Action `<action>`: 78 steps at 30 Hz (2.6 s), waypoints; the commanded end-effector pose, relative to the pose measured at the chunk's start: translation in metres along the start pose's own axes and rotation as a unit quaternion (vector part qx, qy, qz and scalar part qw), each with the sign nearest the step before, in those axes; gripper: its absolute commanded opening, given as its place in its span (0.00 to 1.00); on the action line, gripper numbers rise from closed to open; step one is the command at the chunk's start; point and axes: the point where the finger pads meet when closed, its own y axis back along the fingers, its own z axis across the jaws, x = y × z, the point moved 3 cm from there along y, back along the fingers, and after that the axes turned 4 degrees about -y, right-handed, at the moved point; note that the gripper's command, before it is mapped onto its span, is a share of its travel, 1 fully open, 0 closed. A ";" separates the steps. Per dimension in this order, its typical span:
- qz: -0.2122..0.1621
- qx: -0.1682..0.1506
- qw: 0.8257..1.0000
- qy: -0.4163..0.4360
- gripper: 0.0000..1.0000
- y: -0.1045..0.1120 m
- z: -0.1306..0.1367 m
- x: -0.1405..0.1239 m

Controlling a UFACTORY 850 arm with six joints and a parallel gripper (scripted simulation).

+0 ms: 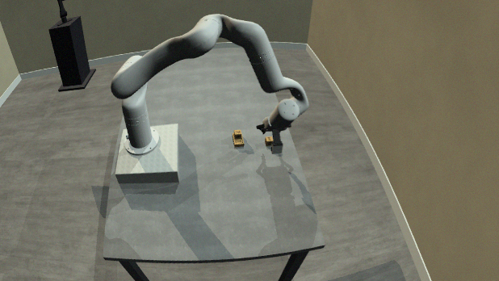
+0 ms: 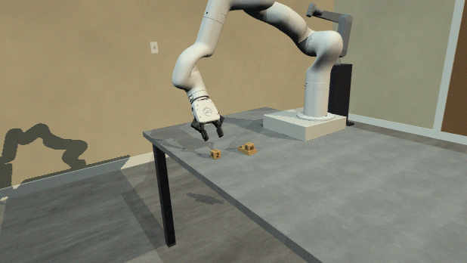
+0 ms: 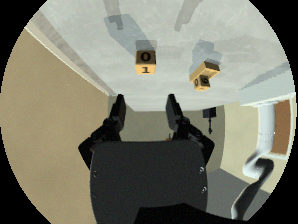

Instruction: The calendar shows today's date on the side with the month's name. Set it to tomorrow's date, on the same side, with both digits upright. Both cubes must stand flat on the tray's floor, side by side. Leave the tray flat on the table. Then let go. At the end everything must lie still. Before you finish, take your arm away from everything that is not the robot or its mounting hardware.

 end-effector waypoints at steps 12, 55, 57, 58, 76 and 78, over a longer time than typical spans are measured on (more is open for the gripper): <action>0.052 -0.005 0.999 -0.003 0.71 0.001 0.002 -0.005; 0.300 0.022 0.954 0.000 0.71 -0.005 0.001 -0.031; 0.300 0.022 0.954 0.000 1.00 -0.005 0.001 -0.031; 0.300 0.022 0.954 0.000 1.00 -0.005 0.001 -0.031; 0.300 0.020 0.954 0.007 1.00 -0.006 0.002 -0.032; 0.301 0.013 0.953 0.027 1.00 -0.008 0.004 -0.036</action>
